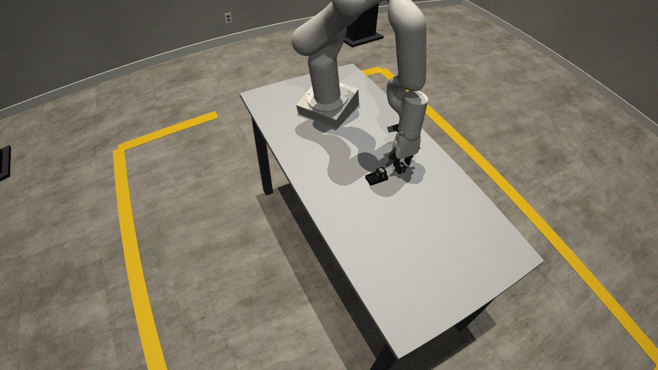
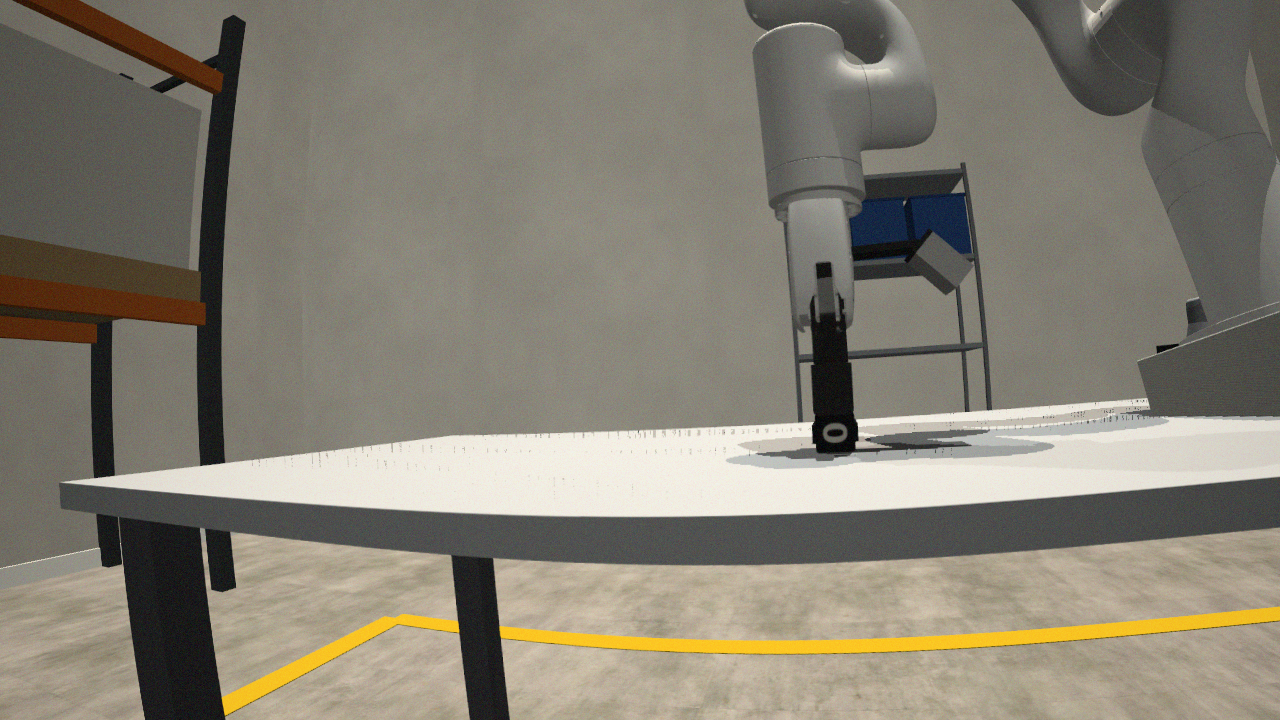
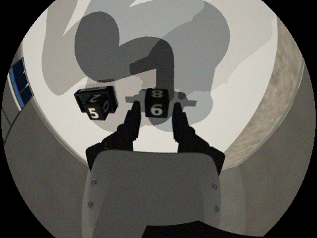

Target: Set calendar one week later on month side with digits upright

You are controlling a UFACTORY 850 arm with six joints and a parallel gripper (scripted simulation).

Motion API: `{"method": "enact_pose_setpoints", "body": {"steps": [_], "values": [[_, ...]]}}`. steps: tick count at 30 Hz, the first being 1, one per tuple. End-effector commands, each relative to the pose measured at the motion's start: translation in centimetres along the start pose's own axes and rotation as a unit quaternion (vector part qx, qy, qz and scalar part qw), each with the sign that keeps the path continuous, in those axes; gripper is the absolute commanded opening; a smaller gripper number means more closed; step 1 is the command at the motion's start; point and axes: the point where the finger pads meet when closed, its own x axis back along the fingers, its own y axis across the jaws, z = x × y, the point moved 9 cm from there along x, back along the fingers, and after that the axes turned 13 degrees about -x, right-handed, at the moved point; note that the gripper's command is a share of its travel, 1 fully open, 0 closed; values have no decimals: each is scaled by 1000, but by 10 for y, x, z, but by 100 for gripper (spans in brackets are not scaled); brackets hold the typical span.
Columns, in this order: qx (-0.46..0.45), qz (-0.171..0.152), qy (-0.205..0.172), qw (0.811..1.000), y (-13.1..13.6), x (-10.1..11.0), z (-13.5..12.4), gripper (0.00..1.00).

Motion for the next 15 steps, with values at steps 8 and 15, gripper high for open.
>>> {"method": "enact_pose_setpoints", "body": {"steps": [8,15], "values": [[0,1,3,1000,1,53,-2,49],[0,1,3,1000,1,70,-2,49]]}}
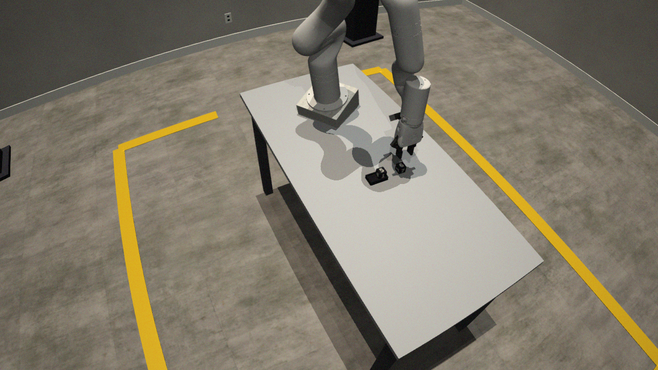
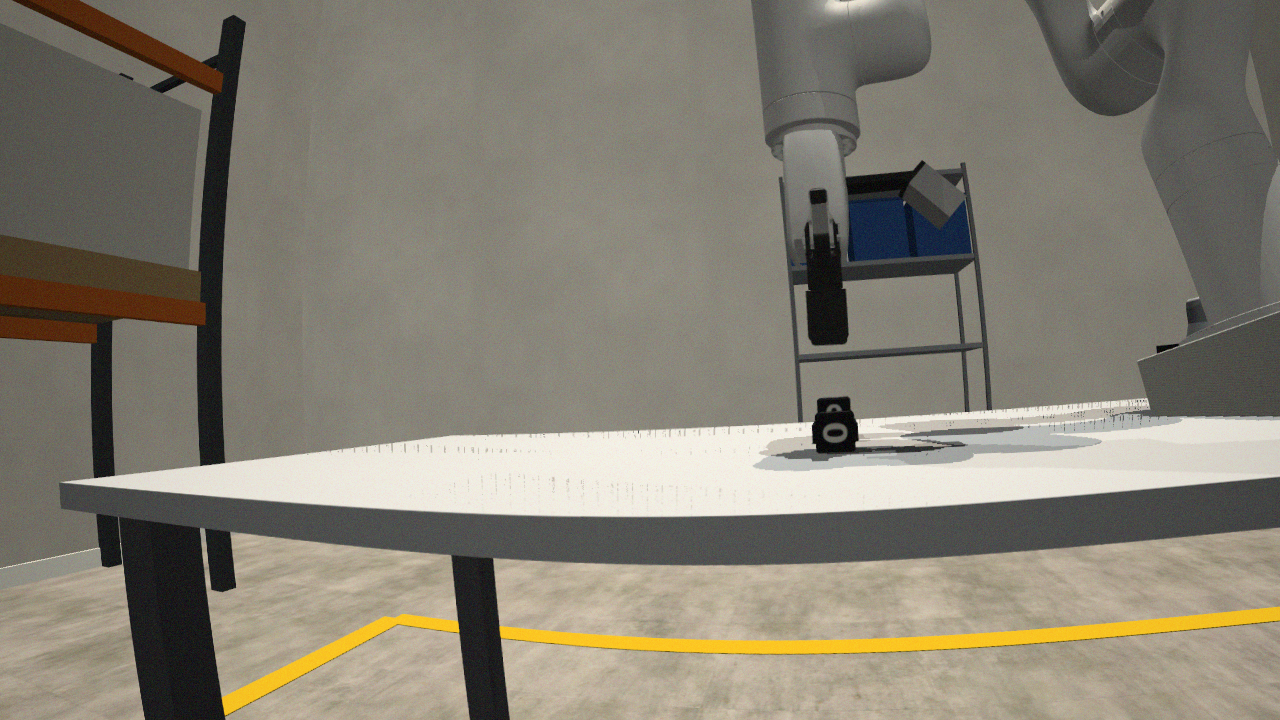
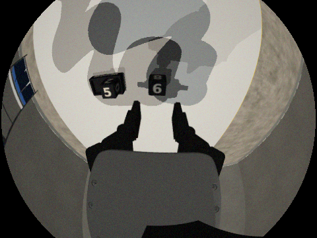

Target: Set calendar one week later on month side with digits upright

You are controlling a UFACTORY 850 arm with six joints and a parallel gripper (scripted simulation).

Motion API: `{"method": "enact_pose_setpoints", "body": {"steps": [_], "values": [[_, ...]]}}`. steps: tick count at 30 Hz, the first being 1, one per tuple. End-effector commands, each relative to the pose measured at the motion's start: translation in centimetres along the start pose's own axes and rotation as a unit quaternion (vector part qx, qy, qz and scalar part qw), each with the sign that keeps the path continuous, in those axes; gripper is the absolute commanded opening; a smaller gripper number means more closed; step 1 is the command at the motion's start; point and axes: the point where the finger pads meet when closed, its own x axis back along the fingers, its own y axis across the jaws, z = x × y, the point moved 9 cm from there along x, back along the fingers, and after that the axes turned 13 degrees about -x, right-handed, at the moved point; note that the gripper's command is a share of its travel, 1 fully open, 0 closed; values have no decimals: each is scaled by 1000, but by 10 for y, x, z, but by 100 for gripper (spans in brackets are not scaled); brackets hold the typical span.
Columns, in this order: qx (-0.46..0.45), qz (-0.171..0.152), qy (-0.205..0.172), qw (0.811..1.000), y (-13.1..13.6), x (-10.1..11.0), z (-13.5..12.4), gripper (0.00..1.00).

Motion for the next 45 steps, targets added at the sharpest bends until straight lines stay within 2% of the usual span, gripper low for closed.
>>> {"method": "enact_pose_setpoints", "body": {"steps": [1,4,5,28,35,37,45], "values": [[1,3,11,1000,1,12,-3,49],[1,3,11,1000,1,12,-3,49],[1,3,11,1000,1,12,-3,100],[-8,3,11,1000,1,12,-3,100],[-118,5,11,993,0,11,-3,100],[-118,5,11,993,0,11,-3,100],[-246,6,10,969,0,9,-3,100]]}}
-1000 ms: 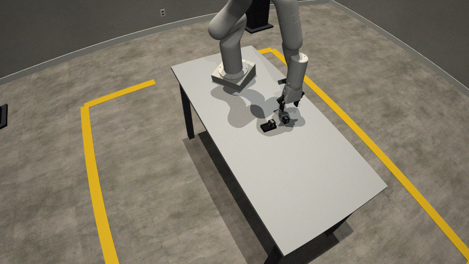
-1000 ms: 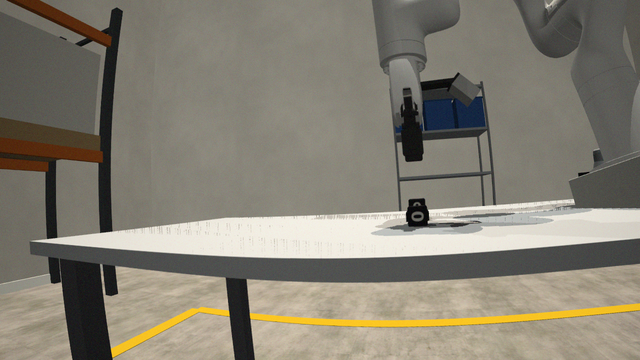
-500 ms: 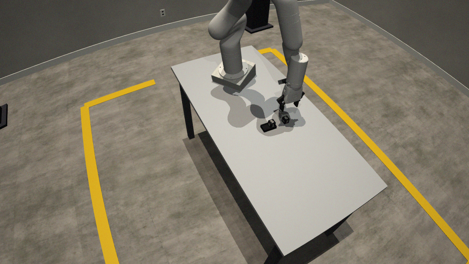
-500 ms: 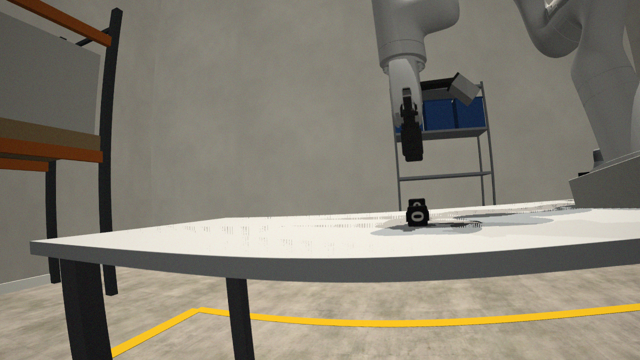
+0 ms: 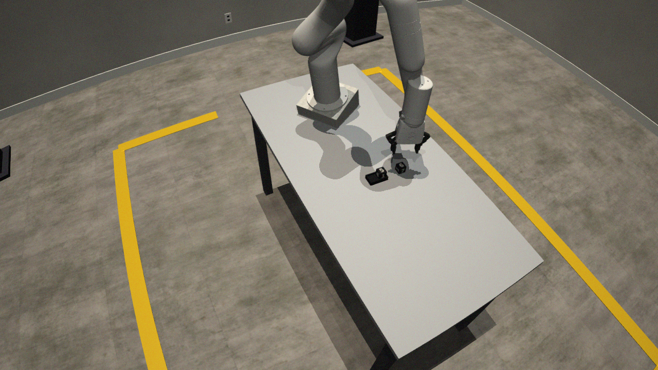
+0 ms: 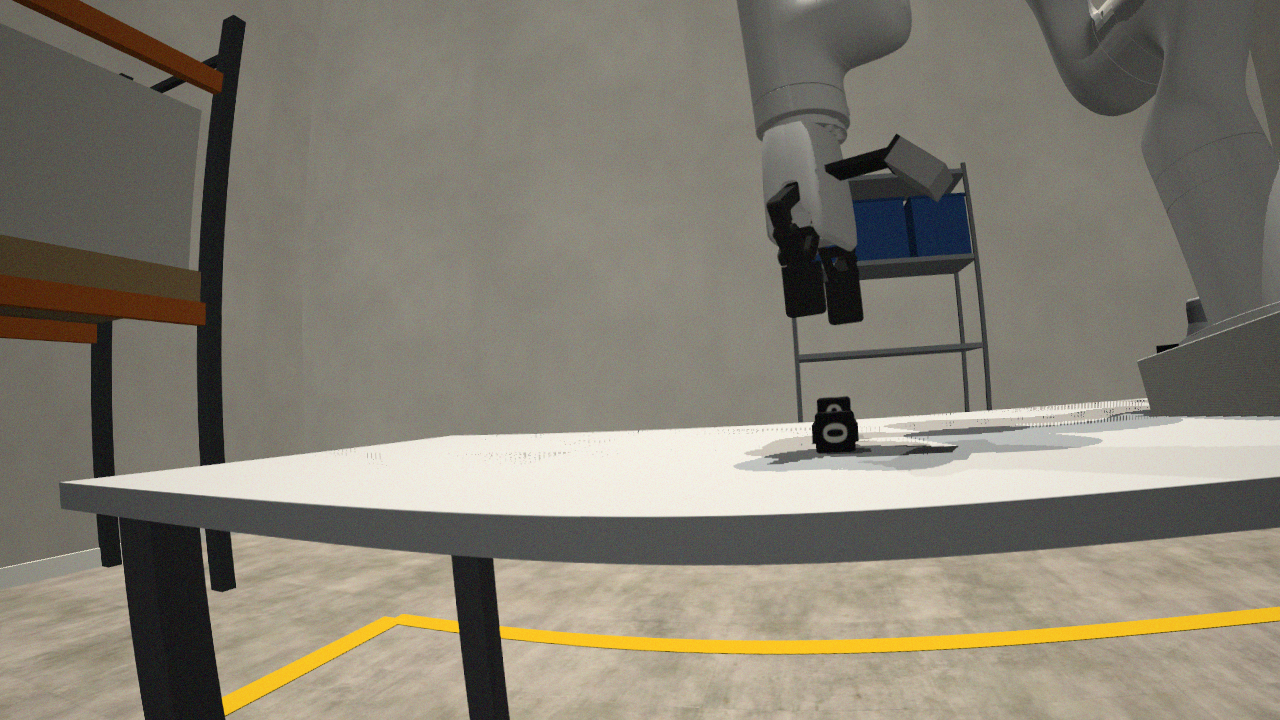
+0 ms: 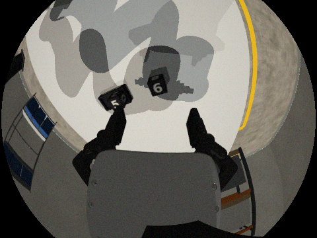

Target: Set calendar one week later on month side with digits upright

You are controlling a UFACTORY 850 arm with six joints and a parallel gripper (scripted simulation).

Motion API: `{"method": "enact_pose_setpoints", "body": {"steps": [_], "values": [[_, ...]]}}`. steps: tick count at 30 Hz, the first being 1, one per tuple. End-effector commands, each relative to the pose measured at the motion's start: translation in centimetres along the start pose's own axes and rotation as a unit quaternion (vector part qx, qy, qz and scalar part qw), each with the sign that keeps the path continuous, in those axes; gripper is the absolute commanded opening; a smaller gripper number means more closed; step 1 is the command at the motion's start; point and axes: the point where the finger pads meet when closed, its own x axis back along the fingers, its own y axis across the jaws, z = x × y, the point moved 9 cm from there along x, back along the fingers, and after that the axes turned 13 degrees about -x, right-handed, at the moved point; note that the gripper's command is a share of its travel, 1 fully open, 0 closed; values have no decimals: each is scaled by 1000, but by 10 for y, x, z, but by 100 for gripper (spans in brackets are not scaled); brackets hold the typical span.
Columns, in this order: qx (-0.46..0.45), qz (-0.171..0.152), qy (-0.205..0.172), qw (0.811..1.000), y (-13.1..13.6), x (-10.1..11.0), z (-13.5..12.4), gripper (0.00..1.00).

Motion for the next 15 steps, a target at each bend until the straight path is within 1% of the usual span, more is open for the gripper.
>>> {"method": "enact_pose_setpoints", "body": {"steps": [1,5,7,10,11,12,15], "values": [[-86,-3,-12,996,0,-1,2,100],[-134,-4,-11,991,0,-1,2,100],[-170,-4,-11,985,0,-2,2,100],[-173,-4,-11,985,0,-2,2,100],[-213,-4,-11,977,0,-2,2,100],[-231,-5,-11,973,0,-2,2,100],[-253,-5,-11,967,0,-3,2,100]]}}
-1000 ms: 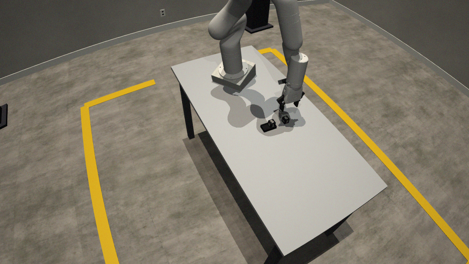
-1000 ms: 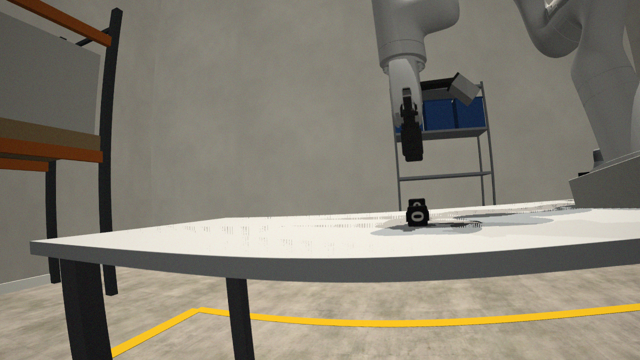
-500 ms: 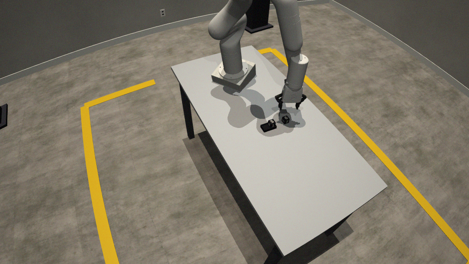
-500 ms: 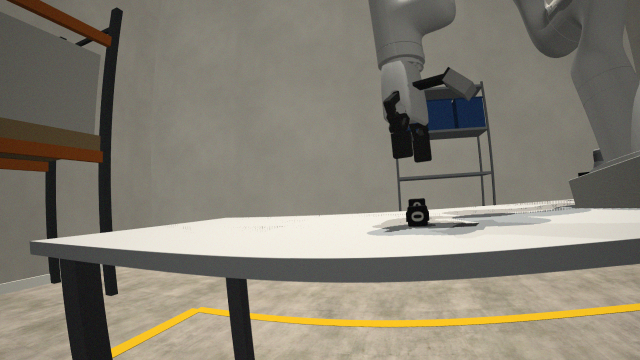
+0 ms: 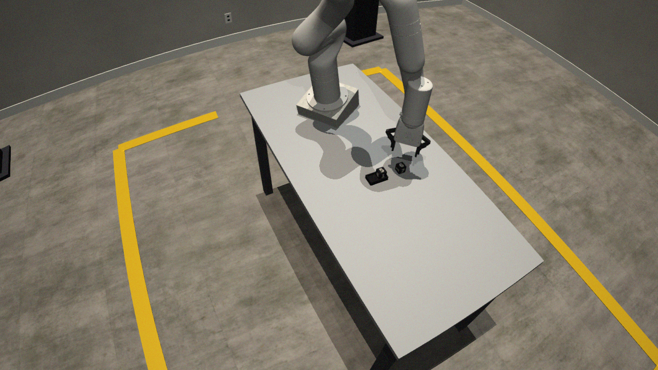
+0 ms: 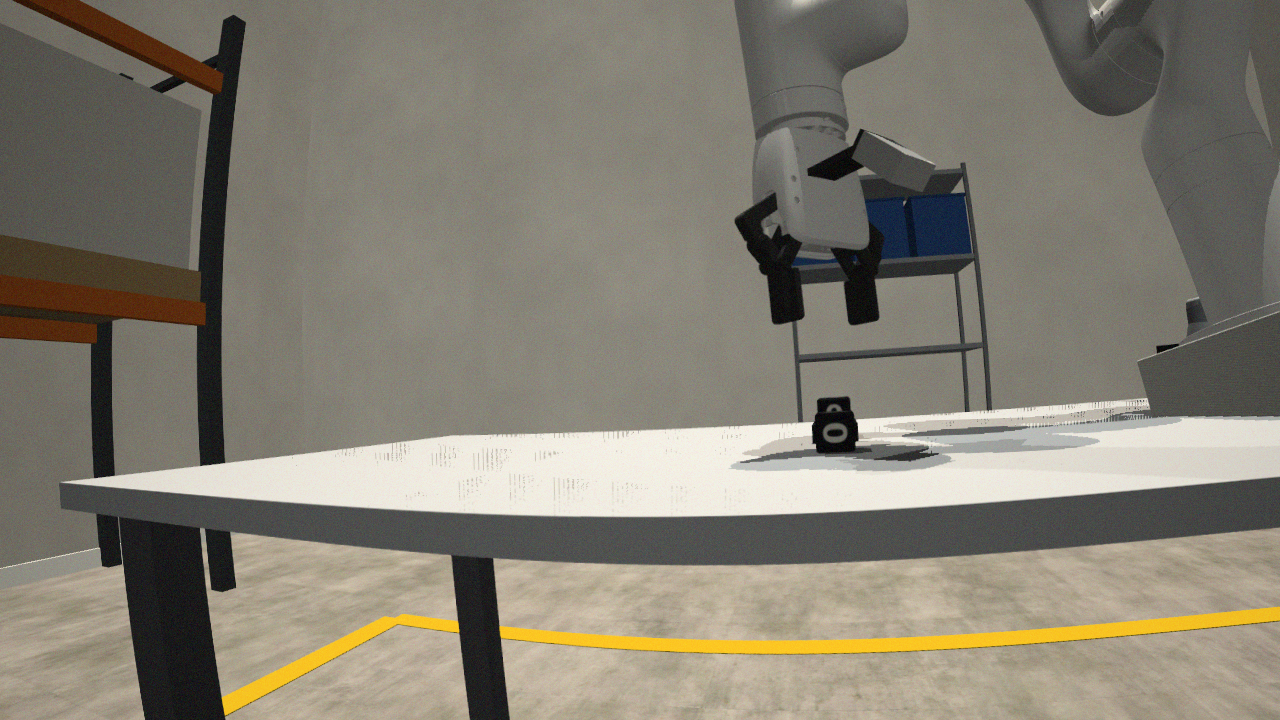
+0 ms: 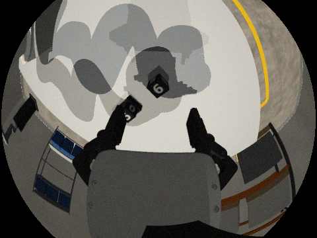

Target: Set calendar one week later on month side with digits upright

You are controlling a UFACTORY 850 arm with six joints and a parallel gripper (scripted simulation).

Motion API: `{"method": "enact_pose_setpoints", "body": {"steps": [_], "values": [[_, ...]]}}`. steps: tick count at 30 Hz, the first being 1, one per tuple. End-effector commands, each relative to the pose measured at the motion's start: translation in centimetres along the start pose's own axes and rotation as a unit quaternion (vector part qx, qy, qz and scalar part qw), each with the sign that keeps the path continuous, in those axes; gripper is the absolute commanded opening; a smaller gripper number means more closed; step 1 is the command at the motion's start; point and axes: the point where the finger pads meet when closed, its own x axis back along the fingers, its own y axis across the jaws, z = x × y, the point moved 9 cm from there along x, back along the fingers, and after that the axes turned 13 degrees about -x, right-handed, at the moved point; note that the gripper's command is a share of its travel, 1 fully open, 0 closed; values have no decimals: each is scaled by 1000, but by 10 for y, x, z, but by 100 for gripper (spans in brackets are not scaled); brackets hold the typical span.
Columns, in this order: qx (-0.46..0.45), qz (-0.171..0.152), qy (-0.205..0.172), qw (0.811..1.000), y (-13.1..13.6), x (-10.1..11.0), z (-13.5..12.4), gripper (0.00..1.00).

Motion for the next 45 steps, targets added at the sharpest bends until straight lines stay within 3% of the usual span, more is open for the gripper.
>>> {"method": "enact_pose_setpoints", "body": {"steps": [1,11,26,32,33,45], "values": [[-85,-10,-14,996,-1,-1,3,100],[-193,-11,-13,981,-1,-2,3,100],[-391,-13,-11,920,-1,-4,3,100],[-399,-14,-10,917,-1,-5,3,100],[-399,-14,-10,917,-1,-5,3,49],[-399,-14,-10,917,-1,-5,3,49]]}}
